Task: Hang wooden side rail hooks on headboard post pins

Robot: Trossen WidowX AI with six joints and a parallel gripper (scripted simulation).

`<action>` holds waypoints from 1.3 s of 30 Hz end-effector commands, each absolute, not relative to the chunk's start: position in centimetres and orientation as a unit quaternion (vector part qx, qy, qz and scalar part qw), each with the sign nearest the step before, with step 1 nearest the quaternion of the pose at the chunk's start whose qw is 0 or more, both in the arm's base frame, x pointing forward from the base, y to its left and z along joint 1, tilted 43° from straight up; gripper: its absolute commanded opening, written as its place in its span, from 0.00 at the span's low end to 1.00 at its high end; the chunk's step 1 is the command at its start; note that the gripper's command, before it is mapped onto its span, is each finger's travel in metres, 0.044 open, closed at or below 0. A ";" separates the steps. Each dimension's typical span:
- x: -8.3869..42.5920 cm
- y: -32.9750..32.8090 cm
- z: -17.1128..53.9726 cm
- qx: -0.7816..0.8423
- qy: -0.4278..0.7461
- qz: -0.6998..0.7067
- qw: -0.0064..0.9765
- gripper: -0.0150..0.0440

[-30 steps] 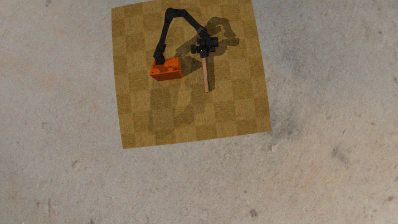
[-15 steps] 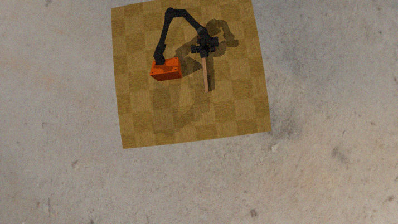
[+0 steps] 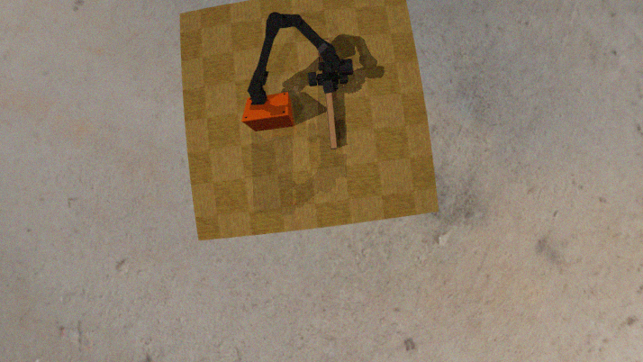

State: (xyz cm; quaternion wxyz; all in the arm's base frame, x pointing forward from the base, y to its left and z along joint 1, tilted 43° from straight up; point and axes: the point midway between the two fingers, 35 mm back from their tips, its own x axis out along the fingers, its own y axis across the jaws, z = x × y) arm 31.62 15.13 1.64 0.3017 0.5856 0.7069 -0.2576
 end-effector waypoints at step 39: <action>31.8 15.3 2.3 0.592 0.702 -0.256 0.302 0.25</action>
